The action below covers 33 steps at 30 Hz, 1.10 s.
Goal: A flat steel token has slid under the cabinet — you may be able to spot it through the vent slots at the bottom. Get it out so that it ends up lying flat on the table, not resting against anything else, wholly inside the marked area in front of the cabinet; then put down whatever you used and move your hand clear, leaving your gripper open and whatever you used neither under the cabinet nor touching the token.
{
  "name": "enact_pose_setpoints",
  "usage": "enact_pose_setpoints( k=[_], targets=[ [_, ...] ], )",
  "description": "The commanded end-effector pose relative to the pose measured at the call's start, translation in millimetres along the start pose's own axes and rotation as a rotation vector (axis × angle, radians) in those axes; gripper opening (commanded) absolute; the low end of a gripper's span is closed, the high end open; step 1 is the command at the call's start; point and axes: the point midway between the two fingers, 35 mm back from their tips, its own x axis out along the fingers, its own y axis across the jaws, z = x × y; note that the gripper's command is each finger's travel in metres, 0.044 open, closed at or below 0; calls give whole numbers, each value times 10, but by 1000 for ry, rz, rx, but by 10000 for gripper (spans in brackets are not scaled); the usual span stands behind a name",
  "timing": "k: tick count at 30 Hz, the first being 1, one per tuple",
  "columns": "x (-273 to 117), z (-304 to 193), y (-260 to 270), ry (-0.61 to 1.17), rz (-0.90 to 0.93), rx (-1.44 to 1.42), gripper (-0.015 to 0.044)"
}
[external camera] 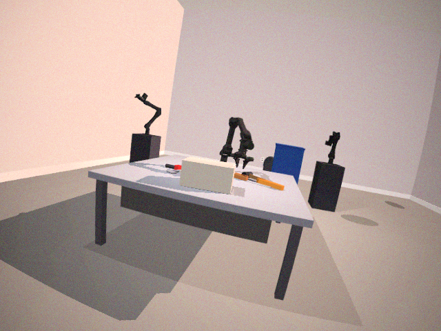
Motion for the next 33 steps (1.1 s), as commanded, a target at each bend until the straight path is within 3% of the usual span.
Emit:
enact_pose_setpoints(
  k=[1,33],
  targets=[
    [2,-2,-4,2,-3,-34,270],
    [2,-1,-1,2,-3,-289,270]
  ],
)
